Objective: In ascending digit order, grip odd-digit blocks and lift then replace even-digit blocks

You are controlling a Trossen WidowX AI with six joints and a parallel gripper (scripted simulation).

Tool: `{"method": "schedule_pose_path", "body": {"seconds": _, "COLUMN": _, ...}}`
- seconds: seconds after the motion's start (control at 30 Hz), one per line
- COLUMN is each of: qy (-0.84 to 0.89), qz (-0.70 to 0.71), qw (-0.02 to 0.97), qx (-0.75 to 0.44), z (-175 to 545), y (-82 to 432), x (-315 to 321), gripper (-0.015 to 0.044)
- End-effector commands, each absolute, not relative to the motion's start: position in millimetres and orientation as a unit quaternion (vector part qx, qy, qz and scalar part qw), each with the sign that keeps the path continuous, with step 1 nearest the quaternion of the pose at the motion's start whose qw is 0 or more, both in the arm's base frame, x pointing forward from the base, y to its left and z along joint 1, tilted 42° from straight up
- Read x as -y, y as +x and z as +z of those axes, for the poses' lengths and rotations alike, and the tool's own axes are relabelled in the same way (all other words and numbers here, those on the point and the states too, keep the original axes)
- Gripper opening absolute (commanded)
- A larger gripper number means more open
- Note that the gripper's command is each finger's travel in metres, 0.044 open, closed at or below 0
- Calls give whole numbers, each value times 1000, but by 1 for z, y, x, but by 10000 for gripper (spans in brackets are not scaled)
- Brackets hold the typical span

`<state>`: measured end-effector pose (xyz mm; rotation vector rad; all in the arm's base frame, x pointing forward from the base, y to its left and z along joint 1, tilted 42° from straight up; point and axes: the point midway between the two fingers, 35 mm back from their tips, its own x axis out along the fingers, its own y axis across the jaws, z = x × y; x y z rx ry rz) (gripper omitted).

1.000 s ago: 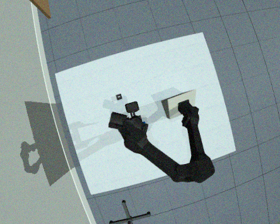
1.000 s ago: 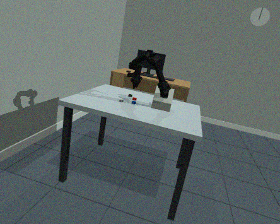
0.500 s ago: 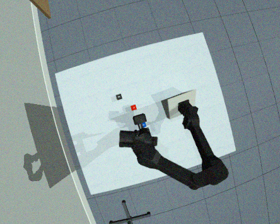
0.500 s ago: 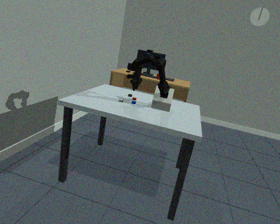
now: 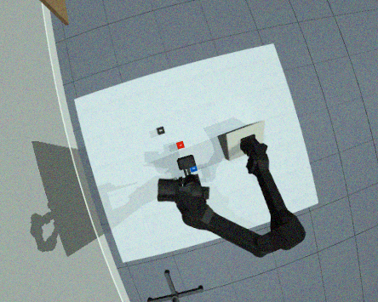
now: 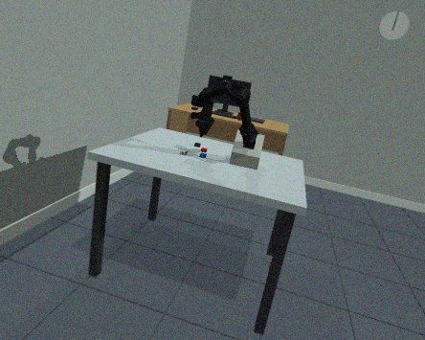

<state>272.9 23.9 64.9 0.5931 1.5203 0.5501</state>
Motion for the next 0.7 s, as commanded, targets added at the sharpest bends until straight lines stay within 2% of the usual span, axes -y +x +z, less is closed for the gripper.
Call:
{"method": "schedule_pose_path", "body": {"seconds": 0.0, "qy": 261, "qz": 245, "qw": 654, "qx": -666, "z": 72, "y": 308, "x": -29, "gripper": 400}}
{"method": "schedule_pose_path", "body": {"seconds": 0.2, "qy": 262, "qz": 246, "qw": 655, "qx": -665, "z": 81, "y": 362, "x": -44, "gripper": 400}}
{"method": "schedule_pose_path", "body": {"seconds": 0.67, "qy": 262, "qz": 246, "qw": 655, "qx": -665, "z": 82, "y": 363, "x": -45, "gripper": 400}}
